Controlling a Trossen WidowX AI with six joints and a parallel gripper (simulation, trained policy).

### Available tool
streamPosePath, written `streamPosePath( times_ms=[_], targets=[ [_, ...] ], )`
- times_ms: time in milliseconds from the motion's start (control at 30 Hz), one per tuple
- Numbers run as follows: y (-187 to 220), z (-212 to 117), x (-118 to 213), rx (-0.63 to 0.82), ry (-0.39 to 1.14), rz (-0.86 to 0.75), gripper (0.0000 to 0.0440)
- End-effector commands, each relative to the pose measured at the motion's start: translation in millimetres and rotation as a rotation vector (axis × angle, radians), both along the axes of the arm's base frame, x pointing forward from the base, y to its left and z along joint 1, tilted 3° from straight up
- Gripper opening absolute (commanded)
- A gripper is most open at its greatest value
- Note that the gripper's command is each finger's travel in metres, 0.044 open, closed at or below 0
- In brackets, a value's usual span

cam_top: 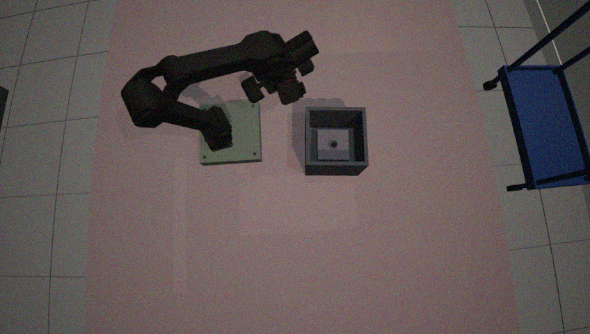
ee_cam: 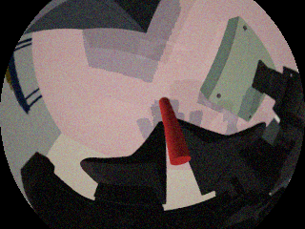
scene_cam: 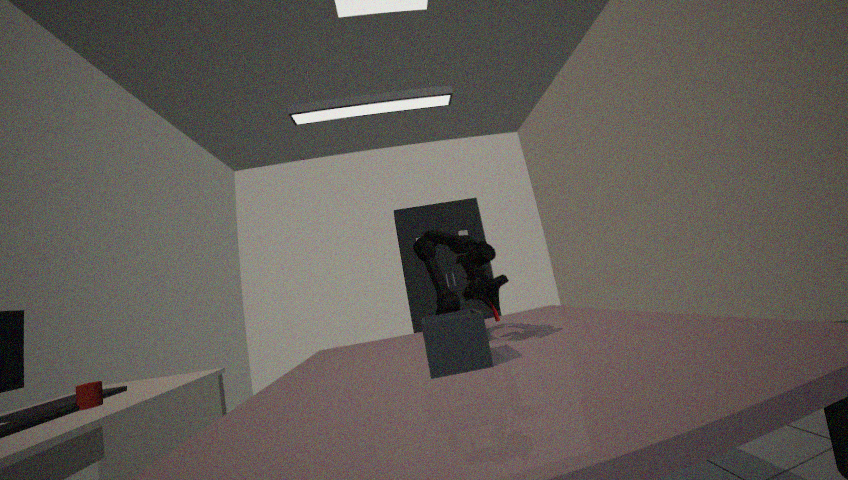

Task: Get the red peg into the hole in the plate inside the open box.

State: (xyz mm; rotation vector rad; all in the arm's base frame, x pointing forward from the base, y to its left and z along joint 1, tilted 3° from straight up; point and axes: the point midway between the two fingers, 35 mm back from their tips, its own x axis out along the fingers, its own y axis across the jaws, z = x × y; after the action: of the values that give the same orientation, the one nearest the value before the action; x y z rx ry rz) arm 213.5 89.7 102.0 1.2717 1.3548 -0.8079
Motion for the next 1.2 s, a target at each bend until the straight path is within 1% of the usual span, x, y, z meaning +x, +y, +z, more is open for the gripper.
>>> streamPosePath(
  times_ms=[0,333,500,833,1167],
  targets=[
    [-4.4,15.3,4.8,-0.001,-0.039,0.008,0.0000],
    [-32.0,61.6,15.4,-0.055,-0.148,0.005,0.0000],
    [-49.7,76.9,19.2,-0.096,-0.171,-0.009,0.0000],
    [-83.7,84.9,23.8,-0.167,-0.157,-0.045,0.0000],
    [-112.2,86.2,30.8,-0.203,-0.128,-0.074,0.0000]
  ],
)
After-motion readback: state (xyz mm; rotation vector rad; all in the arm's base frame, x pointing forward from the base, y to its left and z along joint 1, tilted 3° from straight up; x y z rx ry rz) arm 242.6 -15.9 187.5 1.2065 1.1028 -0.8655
